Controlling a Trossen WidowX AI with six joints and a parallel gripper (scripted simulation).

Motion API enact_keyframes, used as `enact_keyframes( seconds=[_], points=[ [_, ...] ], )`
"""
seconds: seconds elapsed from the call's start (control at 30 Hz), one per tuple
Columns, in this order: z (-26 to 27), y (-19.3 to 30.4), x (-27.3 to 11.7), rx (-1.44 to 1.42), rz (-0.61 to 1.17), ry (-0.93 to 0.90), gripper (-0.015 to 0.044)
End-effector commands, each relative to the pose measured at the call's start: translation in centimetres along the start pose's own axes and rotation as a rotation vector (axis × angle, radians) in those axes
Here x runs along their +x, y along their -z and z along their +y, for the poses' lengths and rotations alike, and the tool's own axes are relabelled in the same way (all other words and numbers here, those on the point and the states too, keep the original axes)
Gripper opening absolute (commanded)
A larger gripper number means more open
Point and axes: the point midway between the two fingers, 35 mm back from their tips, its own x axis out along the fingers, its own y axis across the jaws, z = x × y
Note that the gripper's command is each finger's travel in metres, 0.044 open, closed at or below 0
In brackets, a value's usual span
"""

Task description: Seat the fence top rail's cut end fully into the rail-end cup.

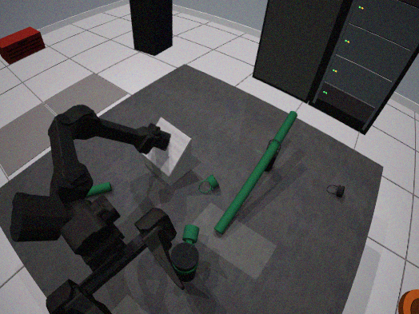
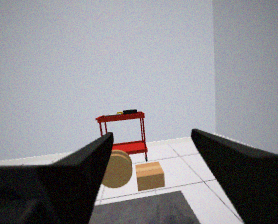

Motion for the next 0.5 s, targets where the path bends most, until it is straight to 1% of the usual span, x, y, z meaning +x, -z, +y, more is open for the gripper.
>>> enact_keyframes(
  seconds=[0.0,0.03,0.3,0.47],
  points=[
    [0.1,0.1,0.0,0.004,0.002,-0.002,0.0426],
    [0.4,0.3,0.2,0.016,0.010,-0.006,0.0440],
    [5.8,3.7,1.9,0.188,0.148,-0.077,0.0440],
    [12.7,8.2,2.5,0.334,0.378,-0.140,0.0440]
  ],
)
